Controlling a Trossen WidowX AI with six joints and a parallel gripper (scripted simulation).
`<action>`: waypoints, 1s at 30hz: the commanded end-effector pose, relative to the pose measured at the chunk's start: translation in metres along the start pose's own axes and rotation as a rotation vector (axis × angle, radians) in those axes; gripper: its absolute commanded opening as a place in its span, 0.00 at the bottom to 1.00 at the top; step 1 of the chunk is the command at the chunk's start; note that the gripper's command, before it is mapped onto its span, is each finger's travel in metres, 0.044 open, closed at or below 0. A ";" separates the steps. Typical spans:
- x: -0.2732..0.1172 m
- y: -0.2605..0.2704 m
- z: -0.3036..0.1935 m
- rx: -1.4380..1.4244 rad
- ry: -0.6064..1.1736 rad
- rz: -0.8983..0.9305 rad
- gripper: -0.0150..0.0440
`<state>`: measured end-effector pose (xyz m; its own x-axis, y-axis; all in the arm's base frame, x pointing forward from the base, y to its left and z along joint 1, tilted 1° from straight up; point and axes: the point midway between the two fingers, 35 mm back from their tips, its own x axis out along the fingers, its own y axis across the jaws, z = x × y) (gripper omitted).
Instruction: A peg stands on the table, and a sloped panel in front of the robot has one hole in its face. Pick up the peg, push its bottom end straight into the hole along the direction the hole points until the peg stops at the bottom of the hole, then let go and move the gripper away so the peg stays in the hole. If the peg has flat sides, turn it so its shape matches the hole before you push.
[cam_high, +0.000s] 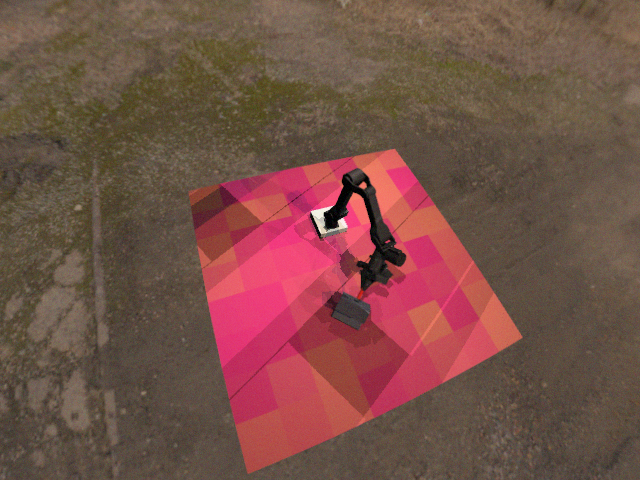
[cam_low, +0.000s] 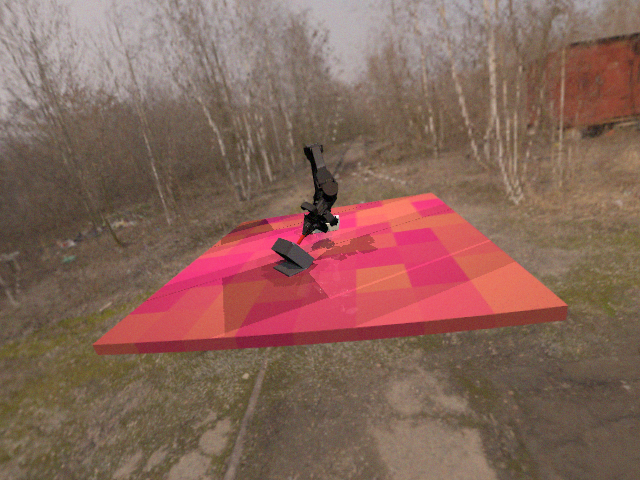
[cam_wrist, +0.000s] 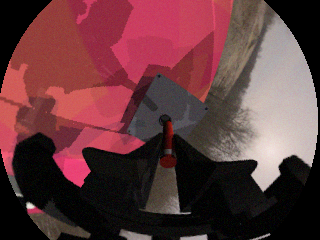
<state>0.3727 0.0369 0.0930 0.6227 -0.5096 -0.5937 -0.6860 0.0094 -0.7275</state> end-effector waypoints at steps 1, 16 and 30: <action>0.006 0.003 0.001 -0.007 -0.004 0.005 0.25; 0.005 0.000 0.000 0.001 0.000 -0.001 0.25; 0.005 0.004 0.000 0.001 0.000 -0.001 0.25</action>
<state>0.3750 0.0350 0.0884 0.6243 -0.5072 -0.5941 -0.6862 0.0073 -0.7274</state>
